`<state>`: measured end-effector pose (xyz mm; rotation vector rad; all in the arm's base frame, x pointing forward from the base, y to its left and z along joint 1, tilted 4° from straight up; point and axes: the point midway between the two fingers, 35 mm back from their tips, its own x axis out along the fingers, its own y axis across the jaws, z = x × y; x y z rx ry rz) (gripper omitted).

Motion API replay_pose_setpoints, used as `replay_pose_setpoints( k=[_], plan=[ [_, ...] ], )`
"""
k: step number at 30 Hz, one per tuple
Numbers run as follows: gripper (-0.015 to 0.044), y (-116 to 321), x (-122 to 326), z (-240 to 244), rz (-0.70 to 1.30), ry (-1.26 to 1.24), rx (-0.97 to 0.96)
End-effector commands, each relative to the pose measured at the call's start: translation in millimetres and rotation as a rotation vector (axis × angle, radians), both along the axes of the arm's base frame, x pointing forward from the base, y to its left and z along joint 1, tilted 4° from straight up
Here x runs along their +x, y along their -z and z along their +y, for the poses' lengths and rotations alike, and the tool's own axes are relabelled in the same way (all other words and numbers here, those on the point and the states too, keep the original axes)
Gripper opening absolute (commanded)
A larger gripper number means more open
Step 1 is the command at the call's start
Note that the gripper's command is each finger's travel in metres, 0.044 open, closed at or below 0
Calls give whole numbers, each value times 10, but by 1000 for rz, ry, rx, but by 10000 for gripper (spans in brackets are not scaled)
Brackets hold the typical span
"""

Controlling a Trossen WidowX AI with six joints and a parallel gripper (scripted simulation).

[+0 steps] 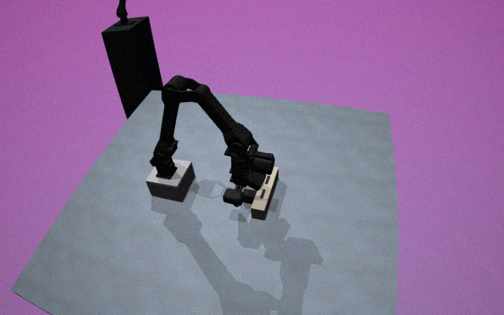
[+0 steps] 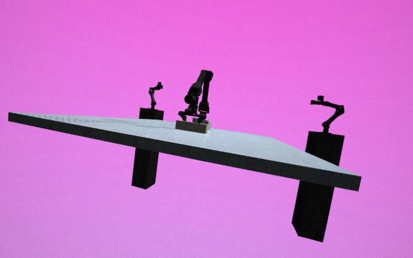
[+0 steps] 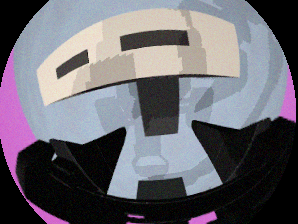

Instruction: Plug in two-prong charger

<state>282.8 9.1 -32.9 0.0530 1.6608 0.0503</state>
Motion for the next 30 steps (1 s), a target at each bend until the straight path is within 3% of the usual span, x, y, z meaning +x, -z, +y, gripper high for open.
replay_pose_setpoints(
  k=[1, 30],
  plan=[
    [440, -9, -42, 1, -5, 1, 1],
    [440, -32, -293, -2, -33, 2, 0]
  ],
)
